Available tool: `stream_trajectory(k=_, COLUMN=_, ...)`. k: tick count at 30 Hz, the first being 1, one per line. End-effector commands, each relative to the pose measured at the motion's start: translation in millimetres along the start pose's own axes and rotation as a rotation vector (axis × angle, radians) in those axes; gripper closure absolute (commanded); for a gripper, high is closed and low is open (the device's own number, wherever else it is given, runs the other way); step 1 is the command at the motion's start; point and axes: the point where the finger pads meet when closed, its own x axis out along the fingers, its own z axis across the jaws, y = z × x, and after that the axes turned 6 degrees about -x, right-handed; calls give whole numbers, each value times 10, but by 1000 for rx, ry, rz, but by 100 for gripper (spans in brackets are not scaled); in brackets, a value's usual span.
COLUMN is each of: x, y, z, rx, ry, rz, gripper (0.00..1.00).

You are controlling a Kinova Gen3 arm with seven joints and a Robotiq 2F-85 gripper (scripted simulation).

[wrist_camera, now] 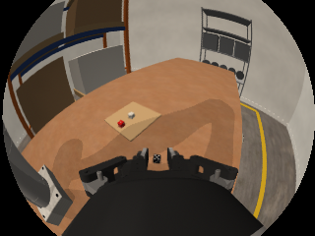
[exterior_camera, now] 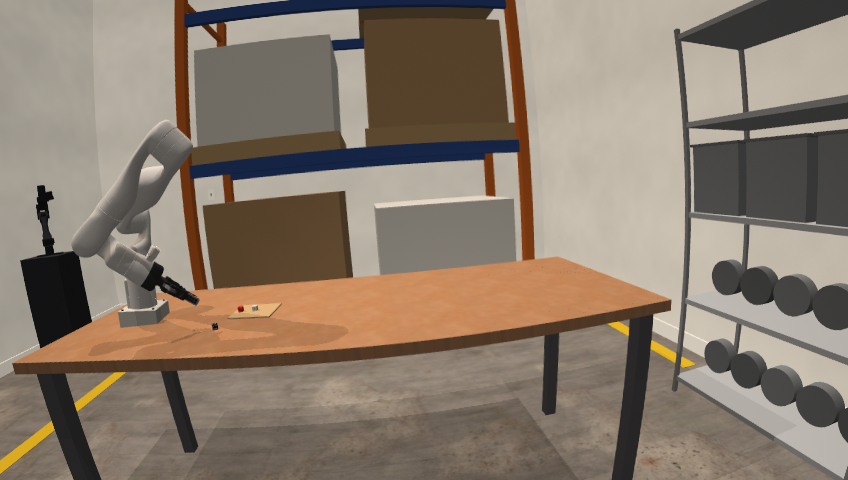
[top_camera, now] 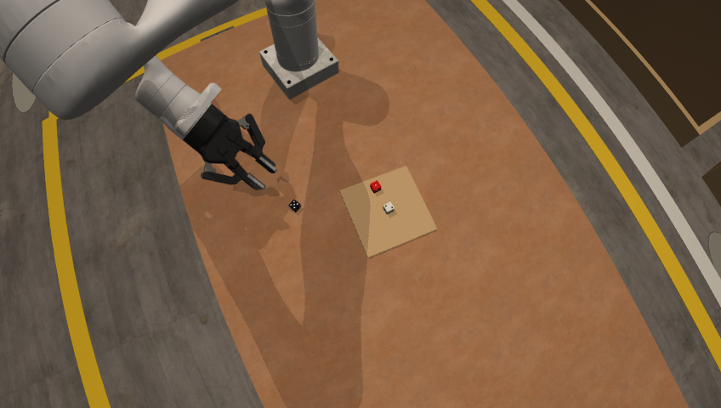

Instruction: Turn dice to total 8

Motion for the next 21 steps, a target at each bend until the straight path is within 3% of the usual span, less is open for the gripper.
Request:
stream_trajectory(k=1, x=40, y=168, z=17, rx=-34, ry=11, rz=-48, gripper=69)
stream_trajectory(k=11, x=100, y=312, z=17, rx=-37, ry=47, rz=-291, gripper=69)
stream_trajectory(k=13, x=100, y=312, z=17, rx=-37, ry=47, rz=-291, gripper=69)
stream_trajectory(k=21, x=137, y=437, z=30, rx=-39, ry=65, rz=-482, gripper=69)
